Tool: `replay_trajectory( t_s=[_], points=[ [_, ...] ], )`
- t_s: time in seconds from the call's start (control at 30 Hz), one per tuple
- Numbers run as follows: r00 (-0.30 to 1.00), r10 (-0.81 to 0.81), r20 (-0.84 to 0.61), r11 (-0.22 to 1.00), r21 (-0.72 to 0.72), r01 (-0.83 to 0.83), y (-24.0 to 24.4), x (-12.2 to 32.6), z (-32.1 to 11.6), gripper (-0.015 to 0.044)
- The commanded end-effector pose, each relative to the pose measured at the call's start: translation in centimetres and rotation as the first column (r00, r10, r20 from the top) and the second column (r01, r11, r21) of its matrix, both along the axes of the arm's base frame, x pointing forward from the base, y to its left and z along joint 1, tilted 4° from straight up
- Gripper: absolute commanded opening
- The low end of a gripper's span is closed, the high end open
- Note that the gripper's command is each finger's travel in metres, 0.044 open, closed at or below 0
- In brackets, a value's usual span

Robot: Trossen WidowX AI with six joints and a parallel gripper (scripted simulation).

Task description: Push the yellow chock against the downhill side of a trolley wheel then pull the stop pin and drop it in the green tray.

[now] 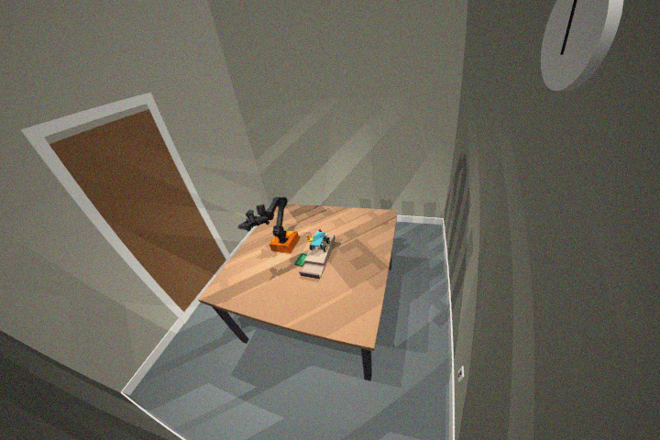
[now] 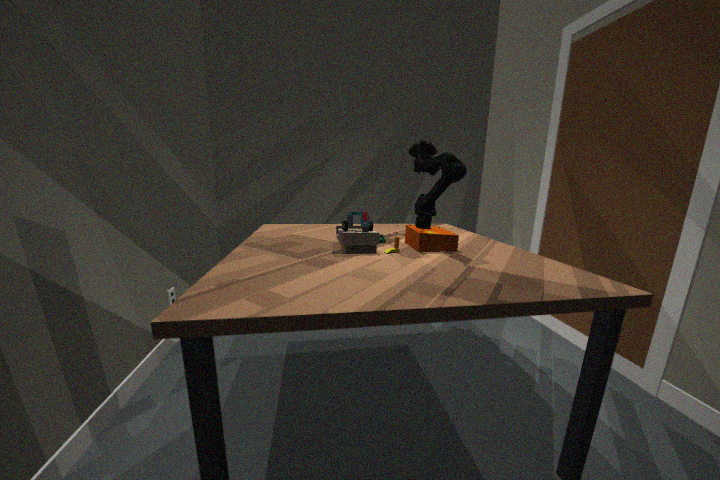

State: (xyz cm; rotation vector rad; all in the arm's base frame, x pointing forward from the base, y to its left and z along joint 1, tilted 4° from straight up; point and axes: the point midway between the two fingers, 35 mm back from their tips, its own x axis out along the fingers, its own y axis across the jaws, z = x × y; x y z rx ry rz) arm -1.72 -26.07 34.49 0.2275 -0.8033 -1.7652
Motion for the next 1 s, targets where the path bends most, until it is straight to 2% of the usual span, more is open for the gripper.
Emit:
replay_trajectory(
  t_s=[0.0, 0.2, 0.37, 0.63, 0.97],
  points=[
    [0.985, 0.128, -0.116, 0.987, 0.117, -0.114, -1.2, 3.7, -1.2, 0.019],
    [0.912, 0.317, -0.26, 0.931, 0.27, -0.246, -1.7, 8.8, -3.1, 0.019],
    [0.798, 0.478, -0.366, 0.857, 0.393, -0.334, -1.2, 13.1, -5.0, 0.019],
    [0.507, 0.705, -0.495, 0.704, 0.572, -0.42, 1.4, 19.9, -8.2, 0.019],
    [0.13, 0.816, -0.564, 0.56, 0.712, -0.424, 5.5, 25.1, -11.3, 0.019]
  ],
)
